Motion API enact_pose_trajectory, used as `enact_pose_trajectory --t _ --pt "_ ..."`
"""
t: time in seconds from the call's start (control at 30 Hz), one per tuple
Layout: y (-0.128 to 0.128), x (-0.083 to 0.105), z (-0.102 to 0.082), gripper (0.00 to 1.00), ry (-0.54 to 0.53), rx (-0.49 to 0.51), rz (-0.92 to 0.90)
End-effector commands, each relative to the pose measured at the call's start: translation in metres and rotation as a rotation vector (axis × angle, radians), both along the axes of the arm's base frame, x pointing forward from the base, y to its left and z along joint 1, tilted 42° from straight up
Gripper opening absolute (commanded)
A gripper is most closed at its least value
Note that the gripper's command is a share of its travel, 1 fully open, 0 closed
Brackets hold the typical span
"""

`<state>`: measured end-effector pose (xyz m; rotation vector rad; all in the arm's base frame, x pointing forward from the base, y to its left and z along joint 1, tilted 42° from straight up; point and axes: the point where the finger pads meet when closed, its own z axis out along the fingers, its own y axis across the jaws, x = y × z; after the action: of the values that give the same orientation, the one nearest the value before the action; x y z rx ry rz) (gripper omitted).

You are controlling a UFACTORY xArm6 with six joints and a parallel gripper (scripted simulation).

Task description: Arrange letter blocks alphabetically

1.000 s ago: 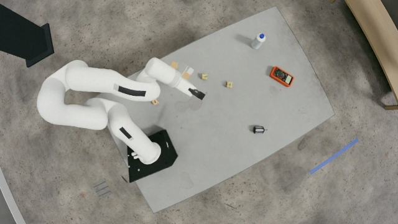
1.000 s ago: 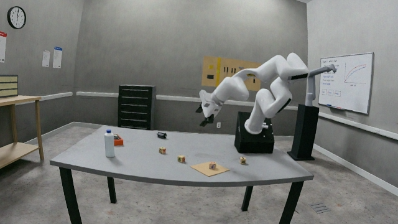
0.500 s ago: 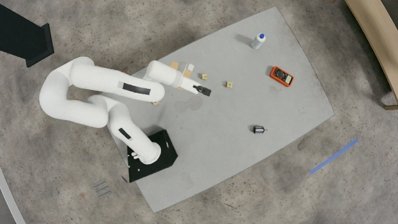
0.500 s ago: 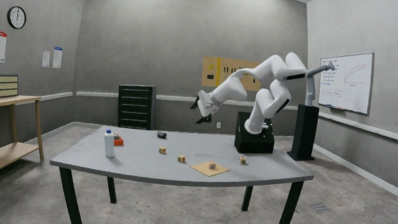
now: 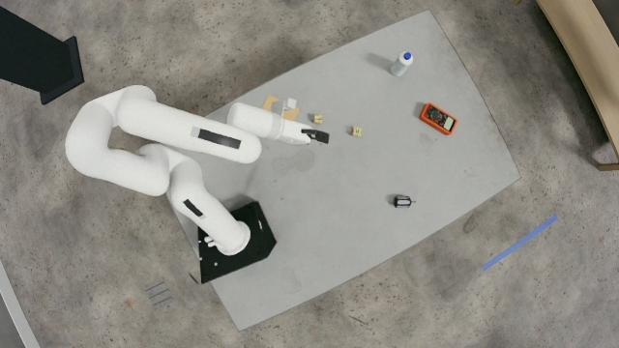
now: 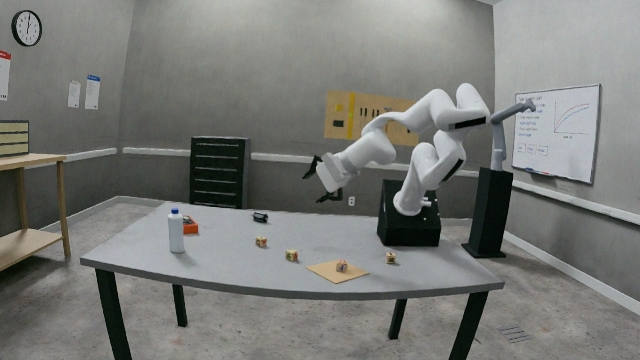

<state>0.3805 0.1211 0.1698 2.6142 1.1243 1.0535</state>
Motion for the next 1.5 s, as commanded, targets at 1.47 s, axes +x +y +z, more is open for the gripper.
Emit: enact_pose_trajectory --t 1.47 --pt "0.052 -0.108 -0.044 1.00 0.040 0.029 0.617"
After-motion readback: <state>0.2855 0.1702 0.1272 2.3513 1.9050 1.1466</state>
